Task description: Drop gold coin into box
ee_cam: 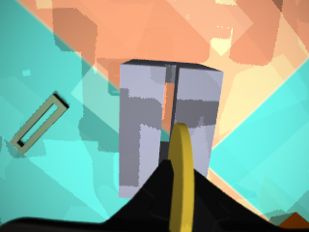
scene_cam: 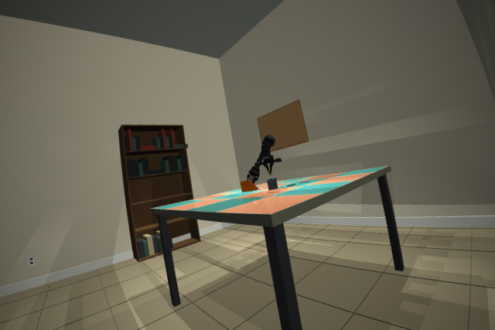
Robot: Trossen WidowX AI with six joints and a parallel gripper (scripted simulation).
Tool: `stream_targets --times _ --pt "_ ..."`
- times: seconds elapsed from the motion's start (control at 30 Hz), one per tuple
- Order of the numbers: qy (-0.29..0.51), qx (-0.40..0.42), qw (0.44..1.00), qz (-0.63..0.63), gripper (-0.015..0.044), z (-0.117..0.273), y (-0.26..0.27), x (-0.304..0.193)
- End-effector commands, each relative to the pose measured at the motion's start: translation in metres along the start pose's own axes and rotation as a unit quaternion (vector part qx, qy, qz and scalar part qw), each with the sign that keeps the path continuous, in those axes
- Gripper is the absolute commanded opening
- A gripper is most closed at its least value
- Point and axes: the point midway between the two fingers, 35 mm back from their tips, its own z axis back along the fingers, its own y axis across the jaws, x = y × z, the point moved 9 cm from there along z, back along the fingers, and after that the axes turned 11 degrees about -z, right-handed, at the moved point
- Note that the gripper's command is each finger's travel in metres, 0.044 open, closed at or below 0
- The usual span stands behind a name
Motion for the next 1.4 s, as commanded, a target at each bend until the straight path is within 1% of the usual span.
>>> stream_targets --times 0.0,0.53,1.37 --pt "-0.002 -0.001 1.0 0.005 0.0 0.001 0.001 -0.001" --pt "0.001 -0.001 1.0 0.001 0.0 0.0 0.001 -0.001" --pt "0.001 -0.001 1.0 -0.002 0.0 -0.014 0.002 0.0"
